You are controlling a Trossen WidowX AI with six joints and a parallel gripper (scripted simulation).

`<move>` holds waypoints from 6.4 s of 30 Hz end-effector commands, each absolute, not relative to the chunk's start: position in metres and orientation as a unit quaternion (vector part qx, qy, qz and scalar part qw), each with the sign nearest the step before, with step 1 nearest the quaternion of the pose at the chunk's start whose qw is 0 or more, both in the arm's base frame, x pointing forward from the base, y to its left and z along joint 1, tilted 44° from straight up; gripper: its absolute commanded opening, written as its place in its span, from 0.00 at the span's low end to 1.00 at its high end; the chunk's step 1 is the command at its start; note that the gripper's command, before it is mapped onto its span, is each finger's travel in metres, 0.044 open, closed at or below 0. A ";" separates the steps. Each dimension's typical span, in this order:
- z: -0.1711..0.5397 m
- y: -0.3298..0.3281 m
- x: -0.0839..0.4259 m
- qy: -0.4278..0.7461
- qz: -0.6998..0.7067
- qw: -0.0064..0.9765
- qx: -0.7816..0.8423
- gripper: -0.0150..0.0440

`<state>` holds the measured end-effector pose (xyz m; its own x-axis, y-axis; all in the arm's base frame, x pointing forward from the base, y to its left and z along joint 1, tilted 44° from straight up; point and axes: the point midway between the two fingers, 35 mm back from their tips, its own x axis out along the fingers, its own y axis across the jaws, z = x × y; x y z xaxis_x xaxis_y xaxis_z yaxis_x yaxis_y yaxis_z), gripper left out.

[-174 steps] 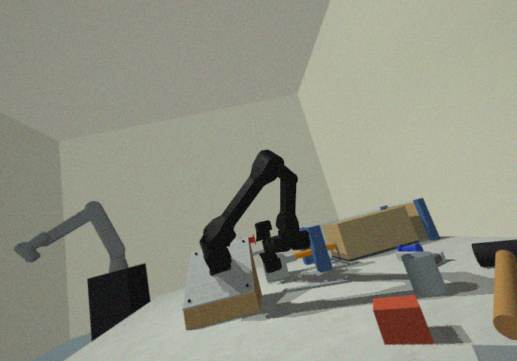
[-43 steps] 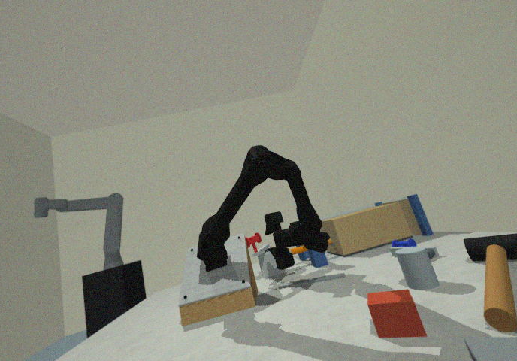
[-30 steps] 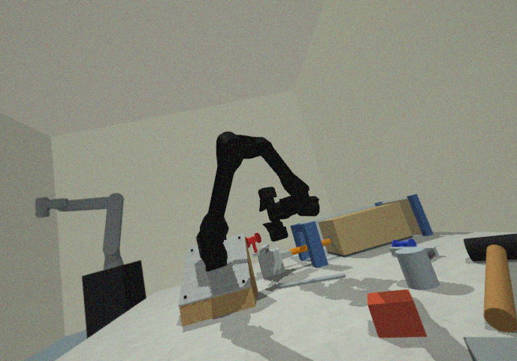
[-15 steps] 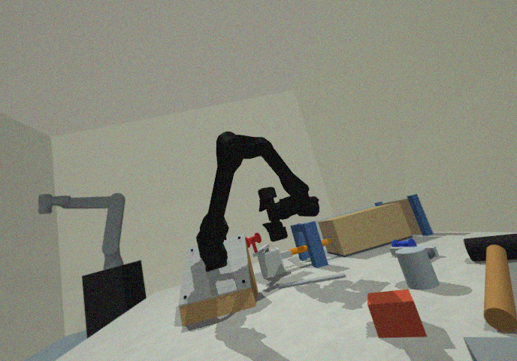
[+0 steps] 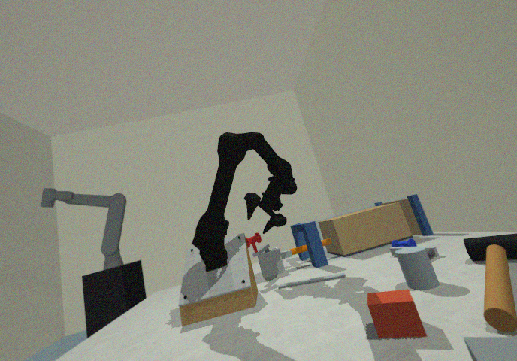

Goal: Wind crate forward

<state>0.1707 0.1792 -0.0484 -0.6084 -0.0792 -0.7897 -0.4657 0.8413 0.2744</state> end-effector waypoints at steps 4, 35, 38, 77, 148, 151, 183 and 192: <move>-0.057 0.217 0.158 0.786 0.167 0.405 -0.437 1.00; -0.127 0.178 0.147 0.706 0.140 0.412 -0.559 1.00; -0.133 0.173 0.147 0.706 0.140 0.412 -0.559 1.00; -0.151 0.159 0.147 0.705 0.140 0.417 -0.556 0.34; -0.162 0.156 0.149 0.729 0.111 0.397 -0.546 0.25; -0.163 0.155 0.149 0.729 0.111 0.397 -0.546 0.25; -0.164 0.154 0.147 0.730 0.105 0.402 -0.543 0.25; -0.163 0.153 0.149 0.727 0.120 0.389 -0.553 0.25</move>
<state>0.1479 0.1560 -0.1604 -0.0808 -0.7090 -0.7005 -0.8871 0.3716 -0.2737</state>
